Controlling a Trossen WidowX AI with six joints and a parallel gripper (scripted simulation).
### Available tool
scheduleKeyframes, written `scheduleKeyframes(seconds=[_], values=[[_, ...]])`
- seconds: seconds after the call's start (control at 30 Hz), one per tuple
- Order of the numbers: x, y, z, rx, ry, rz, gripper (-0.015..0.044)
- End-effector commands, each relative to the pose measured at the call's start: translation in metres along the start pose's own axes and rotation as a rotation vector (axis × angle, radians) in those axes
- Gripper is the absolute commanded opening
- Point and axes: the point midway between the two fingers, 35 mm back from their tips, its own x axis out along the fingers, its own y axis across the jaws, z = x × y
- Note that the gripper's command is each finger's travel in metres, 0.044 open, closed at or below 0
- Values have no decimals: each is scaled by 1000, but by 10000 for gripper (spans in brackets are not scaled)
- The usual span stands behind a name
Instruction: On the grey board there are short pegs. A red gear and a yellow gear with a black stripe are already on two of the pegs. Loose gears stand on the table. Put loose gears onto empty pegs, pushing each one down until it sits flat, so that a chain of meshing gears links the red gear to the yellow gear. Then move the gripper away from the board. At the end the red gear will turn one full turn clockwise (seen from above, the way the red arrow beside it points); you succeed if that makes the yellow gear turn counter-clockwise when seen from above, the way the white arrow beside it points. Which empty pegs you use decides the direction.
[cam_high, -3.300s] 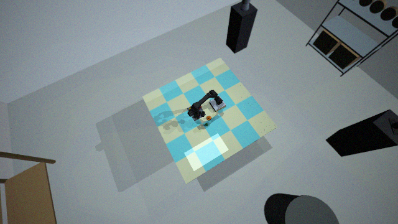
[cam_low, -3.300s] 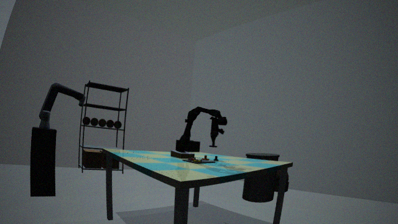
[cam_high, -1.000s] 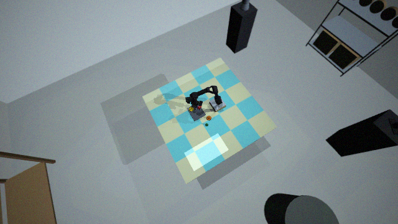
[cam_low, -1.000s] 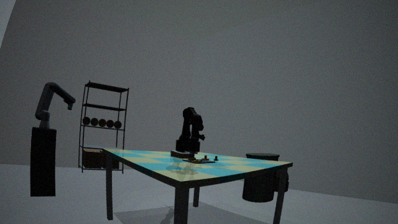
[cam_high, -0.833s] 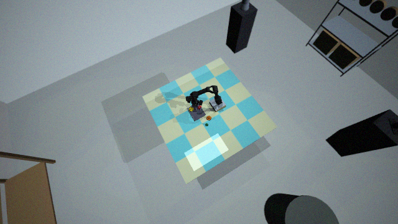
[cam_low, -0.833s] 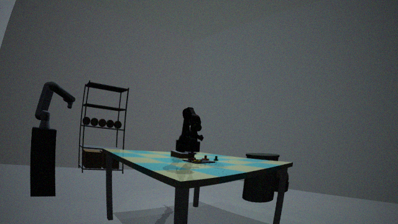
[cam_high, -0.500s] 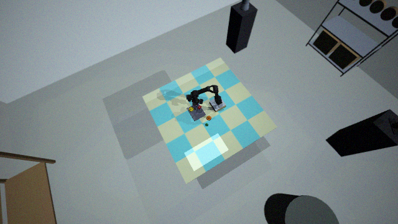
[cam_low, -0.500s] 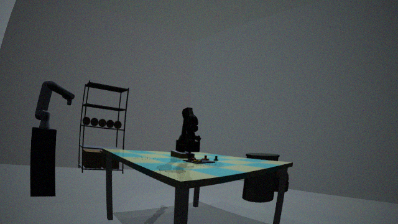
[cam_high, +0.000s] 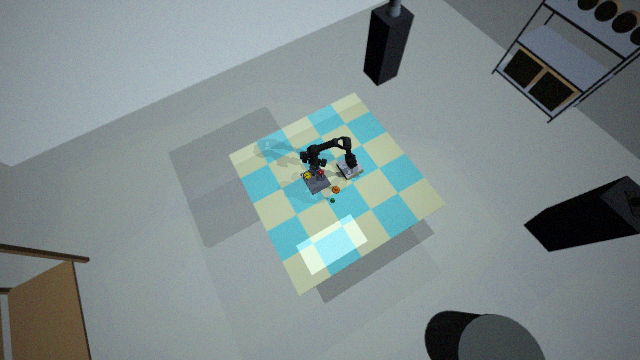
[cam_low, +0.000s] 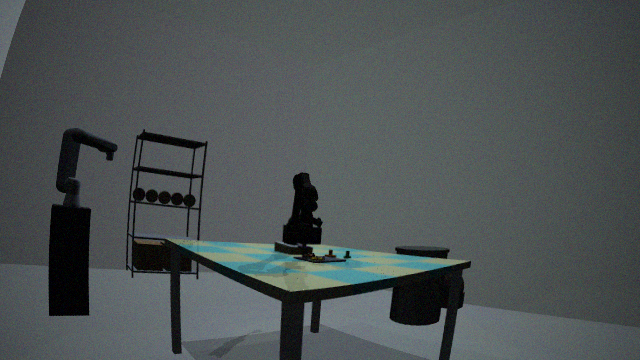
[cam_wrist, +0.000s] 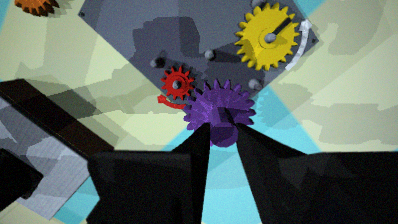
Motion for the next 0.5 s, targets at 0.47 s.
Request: scheduleKeyframes(seconds=[0.47], values=[[11,0,1,-108,-4,-3,0]])
